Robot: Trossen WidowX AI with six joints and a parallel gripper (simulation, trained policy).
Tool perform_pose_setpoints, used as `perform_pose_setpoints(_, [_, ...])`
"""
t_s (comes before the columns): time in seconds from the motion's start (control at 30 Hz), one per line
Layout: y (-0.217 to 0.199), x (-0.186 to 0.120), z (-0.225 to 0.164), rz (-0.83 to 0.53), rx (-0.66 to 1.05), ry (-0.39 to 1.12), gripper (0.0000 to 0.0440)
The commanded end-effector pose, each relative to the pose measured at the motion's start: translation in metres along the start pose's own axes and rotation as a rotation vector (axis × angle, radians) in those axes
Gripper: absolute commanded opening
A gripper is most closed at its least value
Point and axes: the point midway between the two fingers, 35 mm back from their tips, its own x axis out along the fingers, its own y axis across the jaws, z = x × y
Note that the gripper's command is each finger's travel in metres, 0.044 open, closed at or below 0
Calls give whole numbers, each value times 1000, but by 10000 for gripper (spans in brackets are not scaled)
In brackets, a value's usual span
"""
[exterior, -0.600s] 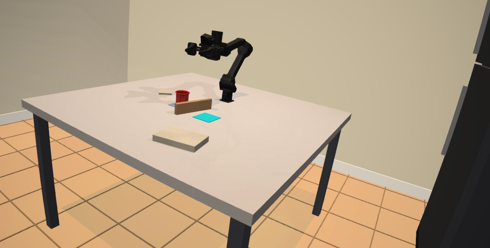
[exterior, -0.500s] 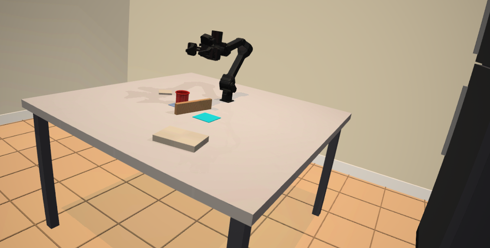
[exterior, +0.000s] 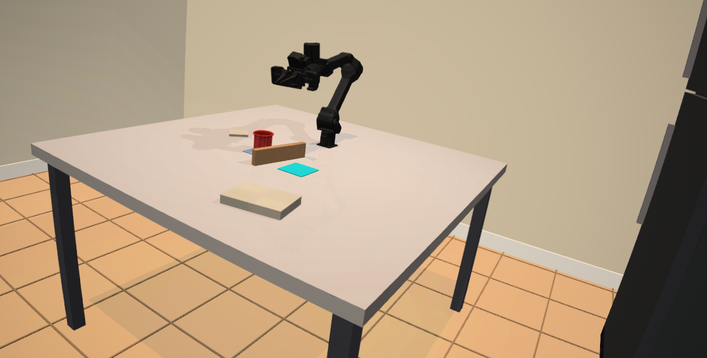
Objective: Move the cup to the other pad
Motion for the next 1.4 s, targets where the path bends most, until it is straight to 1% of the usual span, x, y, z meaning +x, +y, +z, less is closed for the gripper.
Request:
perform_pose_setpoints(0.0, [3,3,-4,6,16,48,74])
perform_pose_setpoints(0.73, [21,13,-28,26,76,395,83])
perform_pose_setpoints(1.37, [22,9,-55,-8,48,714,107])
